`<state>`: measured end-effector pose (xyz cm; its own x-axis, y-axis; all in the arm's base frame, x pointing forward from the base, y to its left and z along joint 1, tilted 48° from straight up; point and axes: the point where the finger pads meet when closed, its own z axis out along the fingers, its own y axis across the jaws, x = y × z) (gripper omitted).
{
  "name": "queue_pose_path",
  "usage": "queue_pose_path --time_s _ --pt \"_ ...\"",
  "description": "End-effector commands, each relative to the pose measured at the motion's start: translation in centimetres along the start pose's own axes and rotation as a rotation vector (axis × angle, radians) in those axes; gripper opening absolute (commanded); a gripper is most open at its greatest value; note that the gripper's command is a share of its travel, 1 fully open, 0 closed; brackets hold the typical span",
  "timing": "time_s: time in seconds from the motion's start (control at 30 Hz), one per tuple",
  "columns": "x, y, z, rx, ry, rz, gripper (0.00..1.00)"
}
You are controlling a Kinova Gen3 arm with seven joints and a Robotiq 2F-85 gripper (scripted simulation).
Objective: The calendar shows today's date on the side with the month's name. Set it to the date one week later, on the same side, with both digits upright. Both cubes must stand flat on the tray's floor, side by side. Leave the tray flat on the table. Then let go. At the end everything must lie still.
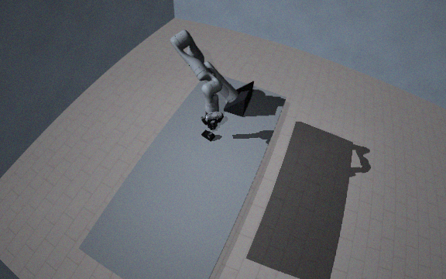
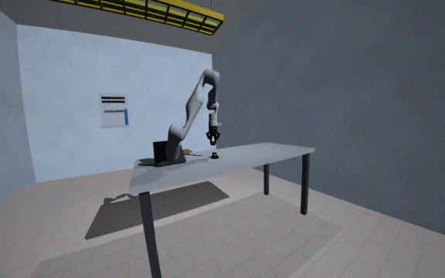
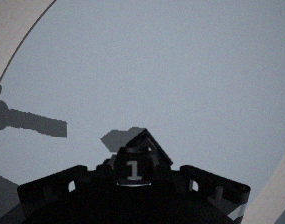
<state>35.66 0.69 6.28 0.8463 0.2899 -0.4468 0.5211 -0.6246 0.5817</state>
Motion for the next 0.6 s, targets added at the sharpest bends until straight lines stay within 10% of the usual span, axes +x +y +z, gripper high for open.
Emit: queue_pose_path --time_s 0.0,0.57 --pt "0.8 -0.8 0.1 -0.011 -0.001 0.073 0.28" --pt "4.7 -3.4 0.4 -0.017 0.019 0.647 0.28"
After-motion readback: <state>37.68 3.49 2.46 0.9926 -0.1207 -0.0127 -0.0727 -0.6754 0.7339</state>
